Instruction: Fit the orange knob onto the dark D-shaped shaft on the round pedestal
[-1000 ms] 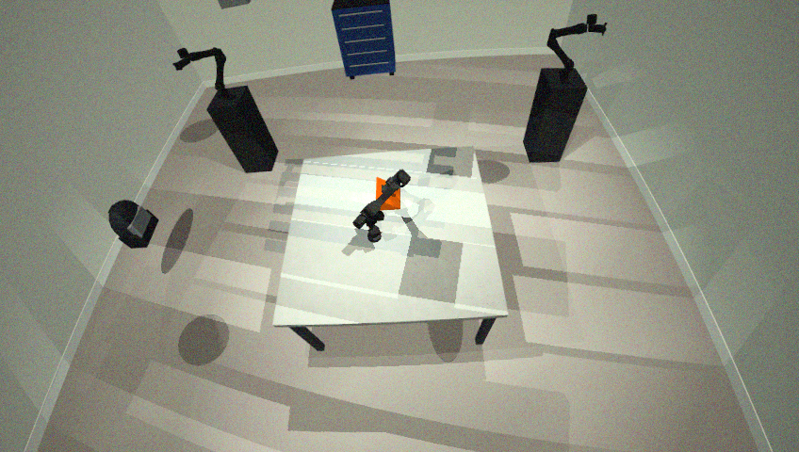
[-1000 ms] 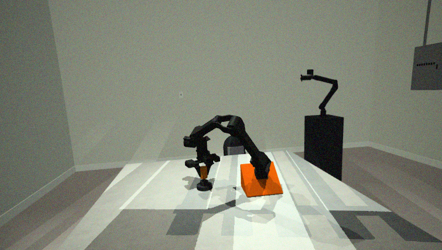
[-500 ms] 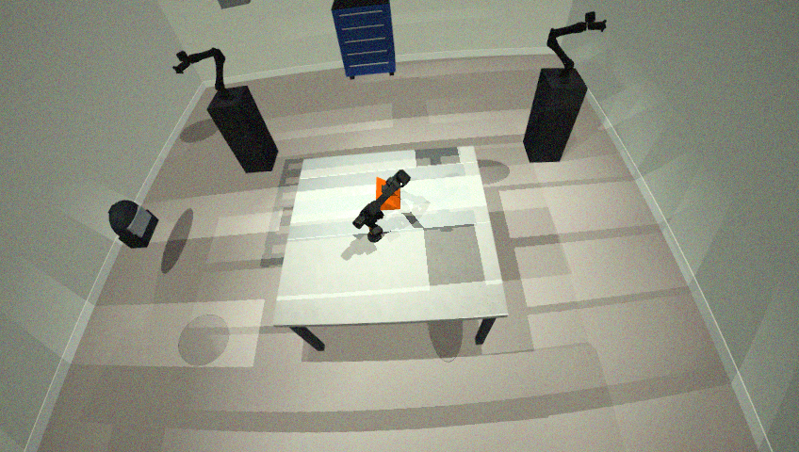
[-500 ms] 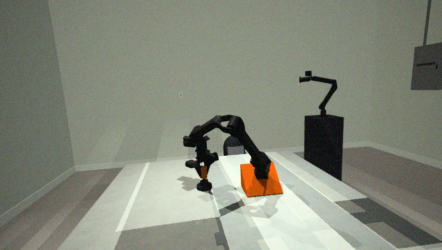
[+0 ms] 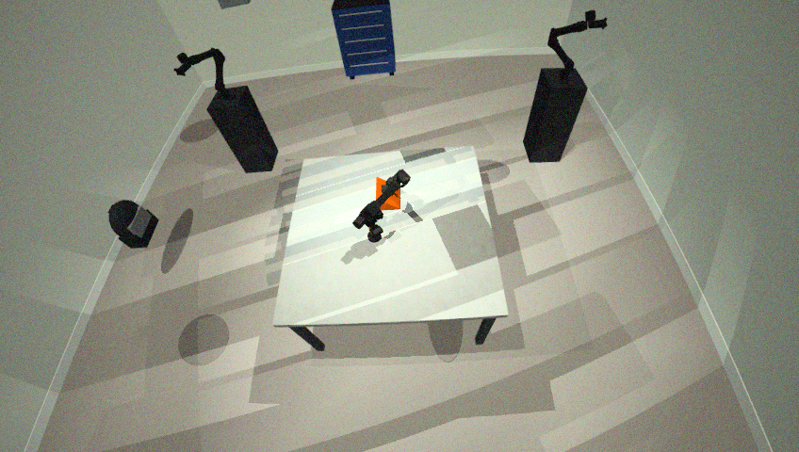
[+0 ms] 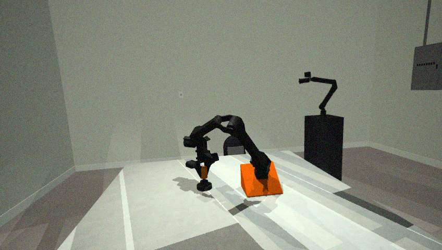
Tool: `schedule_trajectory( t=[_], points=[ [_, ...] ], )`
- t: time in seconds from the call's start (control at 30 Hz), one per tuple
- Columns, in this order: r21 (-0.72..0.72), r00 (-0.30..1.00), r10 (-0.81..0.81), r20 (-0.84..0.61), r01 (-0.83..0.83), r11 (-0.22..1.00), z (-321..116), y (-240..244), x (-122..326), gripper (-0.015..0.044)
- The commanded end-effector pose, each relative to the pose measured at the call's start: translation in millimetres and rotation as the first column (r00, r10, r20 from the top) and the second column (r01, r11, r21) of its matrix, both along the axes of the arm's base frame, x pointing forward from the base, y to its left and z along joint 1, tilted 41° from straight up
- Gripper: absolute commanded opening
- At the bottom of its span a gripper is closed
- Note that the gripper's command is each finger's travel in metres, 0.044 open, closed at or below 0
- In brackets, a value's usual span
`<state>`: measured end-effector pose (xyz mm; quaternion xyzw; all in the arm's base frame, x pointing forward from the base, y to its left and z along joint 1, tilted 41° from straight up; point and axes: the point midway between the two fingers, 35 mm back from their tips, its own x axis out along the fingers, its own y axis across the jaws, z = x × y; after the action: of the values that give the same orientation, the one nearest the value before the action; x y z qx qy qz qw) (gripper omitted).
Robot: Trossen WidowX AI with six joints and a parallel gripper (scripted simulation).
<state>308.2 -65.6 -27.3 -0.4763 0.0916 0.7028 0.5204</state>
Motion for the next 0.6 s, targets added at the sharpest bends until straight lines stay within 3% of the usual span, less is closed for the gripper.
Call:
schedule_trajectory(
  t=[0.0,0.4,0.57],
  points=[
    [0.001,1.000,-0.003,0.004,0.003,1.000,0.2,0.3,1.2,0.0000],
    [0.001,1.000,0.004,0.009,-0.004,1.000,4.9,-1.6,0.3,0.0000],
    [-0.006,0.986,0.125,0.112,-0.125,0.992,5.3,-2.6,1.3,0.0000]
  ],
)
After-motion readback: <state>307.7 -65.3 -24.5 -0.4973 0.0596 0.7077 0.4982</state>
